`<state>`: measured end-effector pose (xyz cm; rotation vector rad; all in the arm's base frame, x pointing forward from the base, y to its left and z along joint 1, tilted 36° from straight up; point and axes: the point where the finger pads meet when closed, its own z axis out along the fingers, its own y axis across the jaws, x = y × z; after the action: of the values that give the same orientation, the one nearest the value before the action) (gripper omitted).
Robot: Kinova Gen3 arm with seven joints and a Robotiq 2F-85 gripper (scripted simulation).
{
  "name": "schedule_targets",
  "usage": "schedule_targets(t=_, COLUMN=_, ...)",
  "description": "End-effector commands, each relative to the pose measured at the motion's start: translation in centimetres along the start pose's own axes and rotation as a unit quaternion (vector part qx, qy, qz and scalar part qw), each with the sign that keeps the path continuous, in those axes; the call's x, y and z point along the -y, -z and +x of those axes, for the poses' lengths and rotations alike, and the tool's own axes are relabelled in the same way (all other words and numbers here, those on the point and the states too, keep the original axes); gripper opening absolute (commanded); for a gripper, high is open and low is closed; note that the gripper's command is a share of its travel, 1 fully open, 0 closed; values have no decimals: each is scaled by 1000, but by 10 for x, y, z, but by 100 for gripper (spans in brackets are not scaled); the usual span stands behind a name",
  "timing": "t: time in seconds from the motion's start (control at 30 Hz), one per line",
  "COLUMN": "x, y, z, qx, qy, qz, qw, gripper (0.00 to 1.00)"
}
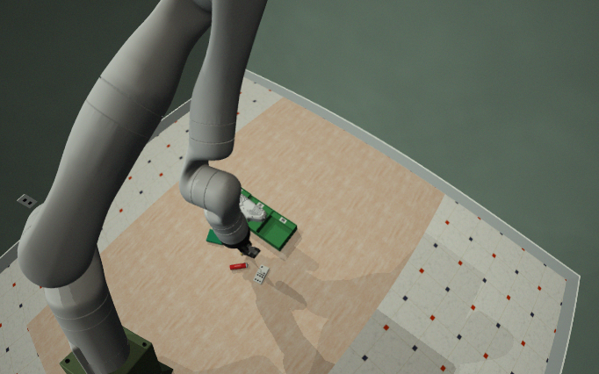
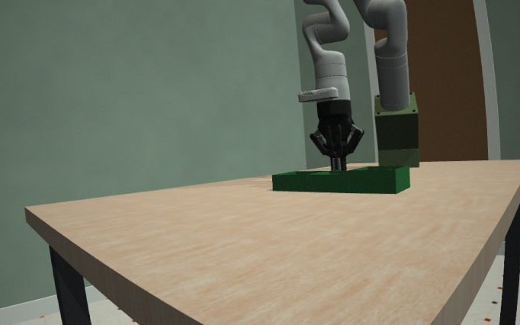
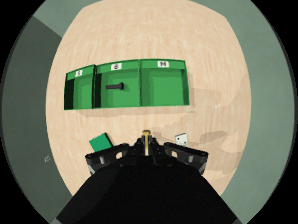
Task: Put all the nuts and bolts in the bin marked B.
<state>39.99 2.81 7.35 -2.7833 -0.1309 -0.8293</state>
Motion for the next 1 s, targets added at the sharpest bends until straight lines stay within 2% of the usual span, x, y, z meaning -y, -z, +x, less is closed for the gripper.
schedule_targets(t=0.0, x=-4, y=14, z=7, qx=-9, qy=-1, qz=-5, qw=1000, gripper=0)
schedule_targets(t=0.27, x=-3, y=40, z=6, qx=-9, qy=-1, qz=-5, qw=1000, gripper=0)
schedule_targets(t=0.37, x=-3, y=44, z=6, qx=-9, qy=-1, qz=-5, qw=1000, gripper=0)
schedule_targets(t=0.97, x=-3, y=44, z=6, qx=-9, qy=-1, qz=-5, qw=1000, gripper=0)
